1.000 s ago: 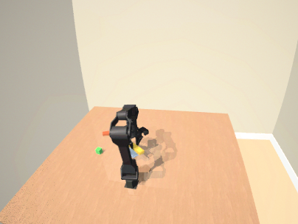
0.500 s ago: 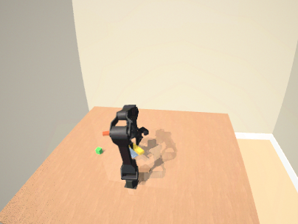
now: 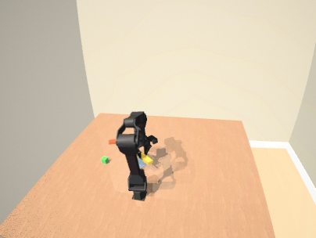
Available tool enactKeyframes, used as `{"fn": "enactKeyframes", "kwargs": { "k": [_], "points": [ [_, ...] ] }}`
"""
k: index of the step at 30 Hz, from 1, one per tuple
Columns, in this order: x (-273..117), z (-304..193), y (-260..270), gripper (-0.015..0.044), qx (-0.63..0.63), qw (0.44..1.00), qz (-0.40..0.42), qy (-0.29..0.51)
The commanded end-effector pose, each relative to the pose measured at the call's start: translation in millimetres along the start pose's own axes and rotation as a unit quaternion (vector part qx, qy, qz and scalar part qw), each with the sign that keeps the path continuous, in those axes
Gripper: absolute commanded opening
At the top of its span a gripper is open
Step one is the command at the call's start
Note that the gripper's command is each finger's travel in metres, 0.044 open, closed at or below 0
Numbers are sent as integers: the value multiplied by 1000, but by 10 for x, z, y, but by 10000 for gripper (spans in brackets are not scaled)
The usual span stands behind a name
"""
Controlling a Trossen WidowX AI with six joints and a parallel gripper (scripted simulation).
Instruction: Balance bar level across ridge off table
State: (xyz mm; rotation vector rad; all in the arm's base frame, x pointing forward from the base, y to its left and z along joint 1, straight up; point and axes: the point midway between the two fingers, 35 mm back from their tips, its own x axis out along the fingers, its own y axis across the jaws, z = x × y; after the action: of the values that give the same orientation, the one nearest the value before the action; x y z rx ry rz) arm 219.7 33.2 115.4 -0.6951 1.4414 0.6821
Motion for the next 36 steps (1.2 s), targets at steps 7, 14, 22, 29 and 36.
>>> {"fn": "enactKeyframes", "kwargs": {
  "k": [7,14,22,29,36],
  "points": [
    [11,8,0,0,-1,1000,0,-2],
    [18,8,0,0,-1,1000,0,-2],
    [24,7,1,0,-1,1000,0,-2],
    [29,6,2,0,-1,1000,0,-2],
    [35,5,2,0,-1,1000,0,-2]
  ]
}}
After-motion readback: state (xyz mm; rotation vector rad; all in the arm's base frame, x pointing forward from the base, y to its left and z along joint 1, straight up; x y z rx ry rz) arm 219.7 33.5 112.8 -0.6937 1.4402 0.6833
